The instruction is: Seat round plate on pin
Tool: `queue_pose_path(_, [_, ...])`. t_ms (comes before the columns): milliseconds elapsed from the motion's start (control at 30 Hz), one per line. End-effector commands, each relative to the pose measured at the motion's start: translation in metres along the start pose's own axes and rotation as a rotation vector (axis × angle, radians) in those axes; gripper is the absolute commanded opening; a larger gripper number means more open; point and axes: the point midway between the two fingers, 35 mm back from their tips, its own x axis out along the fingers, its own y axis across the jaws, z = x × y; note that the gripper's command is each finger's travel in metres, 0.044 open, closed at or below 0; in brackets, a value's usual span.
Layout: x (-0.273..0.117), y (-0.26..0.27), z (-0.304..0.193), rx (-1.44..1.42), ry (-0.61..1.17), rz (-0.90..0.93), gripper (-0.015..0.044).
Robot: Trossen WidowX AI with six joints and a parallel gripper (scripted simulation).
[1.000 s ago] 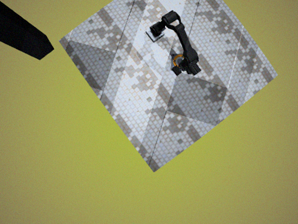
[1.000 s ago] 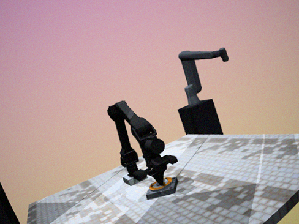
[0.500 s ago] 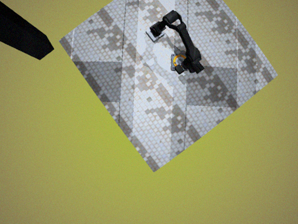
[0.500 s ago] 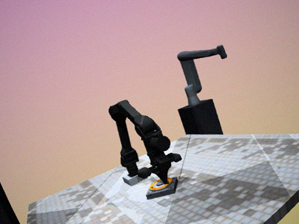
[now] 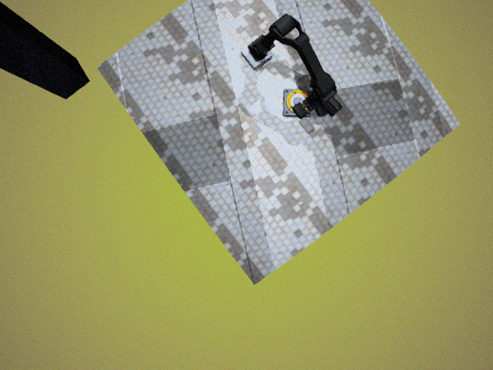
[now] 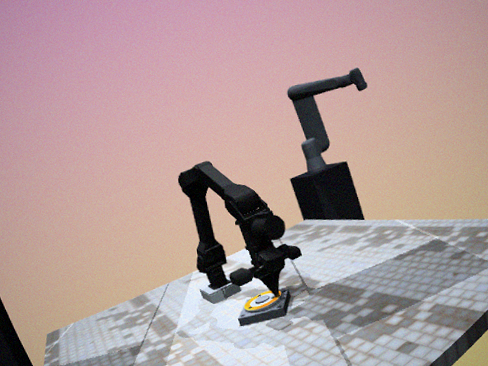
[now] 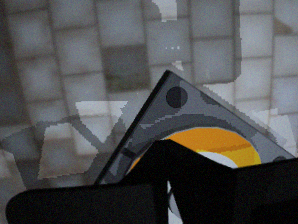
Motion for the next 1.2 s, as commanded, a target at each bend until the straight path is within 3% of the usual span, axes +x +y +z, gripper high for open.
queue_pose_path(0, [0.003, 0.003, -0.006, 0.005, 0.015, 0.003, 0.0])
queue_pose_path(300, [0.002, 0.009, -0.008, 0.005, 0.015, 0.003, 0.0])
queue_pose_path(600, [-0.042, 0.007, -0.009, 0.005, 0.015, 0.003, 0.0])
queue_pose_path(1167, [-0.036, 0.007, -0.009, 0.0, 0.013, 0.0, 0.0])
